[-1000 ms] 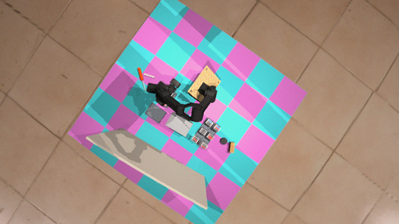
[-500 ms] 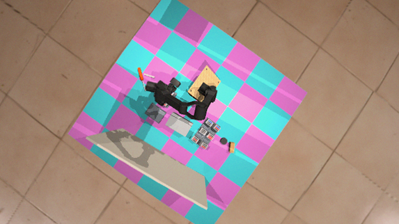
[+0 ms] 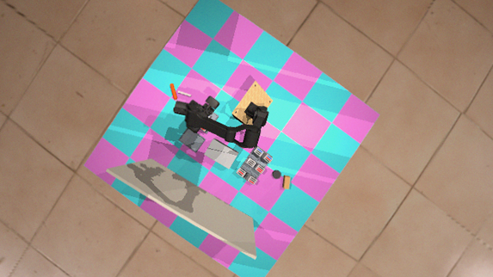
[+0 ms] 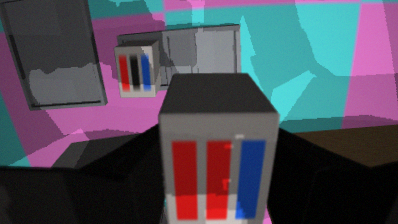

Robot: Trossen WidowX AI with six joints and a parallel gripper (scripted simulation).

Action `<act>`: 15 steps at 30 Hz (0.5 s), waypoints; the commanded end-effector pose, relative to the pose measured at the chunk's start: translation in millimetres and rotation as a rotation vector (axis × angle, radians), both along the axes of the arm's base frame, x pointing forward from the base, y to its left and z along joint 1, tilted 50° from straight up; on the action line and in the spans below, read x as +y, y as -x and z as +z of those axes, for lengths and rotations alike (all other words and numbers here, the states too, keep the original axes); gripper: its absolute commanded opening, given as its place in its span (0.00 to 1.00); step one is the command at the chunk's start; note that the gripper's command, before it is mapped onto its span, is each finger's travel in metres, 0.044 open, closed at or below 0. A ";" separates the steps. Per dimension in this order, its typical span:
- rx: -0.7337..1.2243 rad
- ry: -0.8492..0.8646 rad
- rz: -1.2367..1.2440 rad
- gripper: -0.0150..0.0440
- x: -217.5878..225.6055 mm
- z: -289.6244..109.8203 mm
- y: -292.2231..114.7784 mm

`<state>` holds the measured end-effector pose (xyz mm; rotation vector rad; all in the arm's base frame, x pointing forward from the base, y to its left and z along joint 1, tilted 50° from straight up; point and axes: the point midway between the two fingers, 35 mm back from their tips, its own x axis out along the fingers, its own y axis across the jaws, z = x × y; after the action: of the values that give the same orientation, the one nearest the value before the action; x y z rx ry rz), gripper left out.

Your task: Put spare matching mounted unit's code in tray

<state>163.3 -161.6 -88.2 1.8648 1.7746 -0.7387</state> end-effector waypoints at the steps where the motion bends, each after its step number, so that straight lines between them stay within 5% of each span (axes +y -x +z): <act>1: -0.005 0.008 -0.007 0.25 -8.8 -1.0 -16.1; 15: -0.030 0.034 0.024 0.25 -22.5 -10.6 -77.7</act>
<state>227.6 -180.2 -98.2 1.8192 1.7651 -0.7268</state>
